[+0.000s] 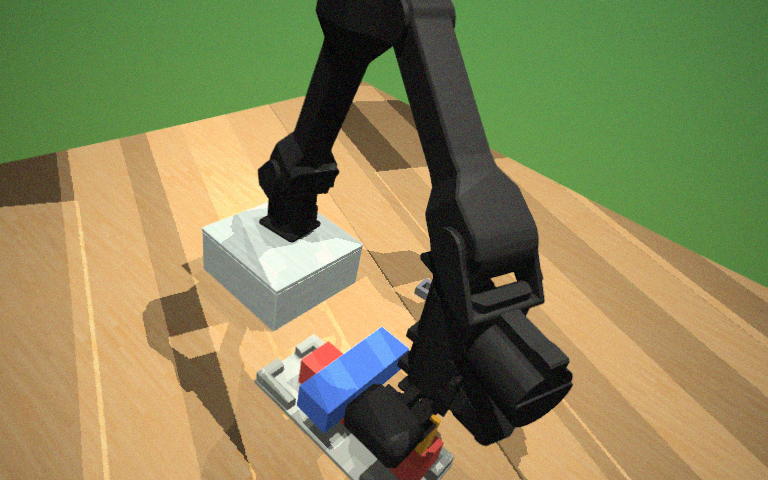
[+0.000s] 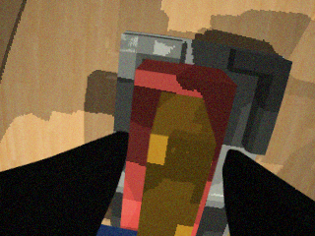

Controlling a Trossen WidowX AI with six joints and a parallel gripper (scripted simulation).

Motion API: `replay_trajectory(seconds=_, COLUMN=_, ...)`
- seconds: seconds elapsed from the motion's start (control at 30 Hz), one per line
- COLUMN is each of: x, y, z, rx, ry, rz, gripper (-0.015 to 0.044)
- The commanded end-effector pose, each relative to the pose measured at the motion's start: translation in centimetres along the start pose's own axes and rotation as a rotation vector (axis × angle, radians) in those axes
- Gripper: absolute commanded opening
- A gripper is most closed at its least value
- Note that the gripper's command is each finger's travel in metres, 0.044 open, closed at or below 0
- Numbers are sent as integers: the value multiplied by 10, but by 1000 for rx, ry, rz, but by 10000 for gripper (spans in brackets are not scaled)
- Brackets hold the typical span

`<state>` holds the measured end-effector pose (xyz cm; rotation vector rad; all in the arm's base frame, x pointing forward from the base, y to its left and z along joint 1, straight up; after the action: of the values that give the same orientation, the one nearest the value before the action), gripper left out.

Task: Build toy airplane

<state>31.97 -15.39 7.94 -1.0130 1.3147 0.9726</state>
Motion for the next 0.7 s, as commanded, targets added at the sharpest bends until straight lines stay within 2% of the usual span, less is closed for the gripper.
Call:
replay_trajectory(seconds=0.0, x=0, y=0, z=0, rx=0, ry=1, rz=1, gripper=260)
replay_trajectory(seconds=0.23, x=-3, y=0, z=0, rx=0, ry=1, rz=1, gripper=260)
replay_trajectory(seconds=0.47, x=-89, y=-1, z=0, rx=-5, ry=0, rz=1, gripper=260)
replay_trajectory(seconds=0.67, x=-91, y=-4, z=-1, rx=-5, ry=0, rz=1, gripper=260)
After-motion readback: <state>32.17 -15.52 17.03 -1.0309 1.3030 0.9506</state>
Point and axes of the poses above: the point midway between the two fingers, 35 mm back from their tips, its own x axis out along the fingers, its own z axis across the jaws, y = z × x, the point moved 5 cm from there along -x, back along the fingers, and after that the axes turned 9 degrees about x, right-handed, at the moved point
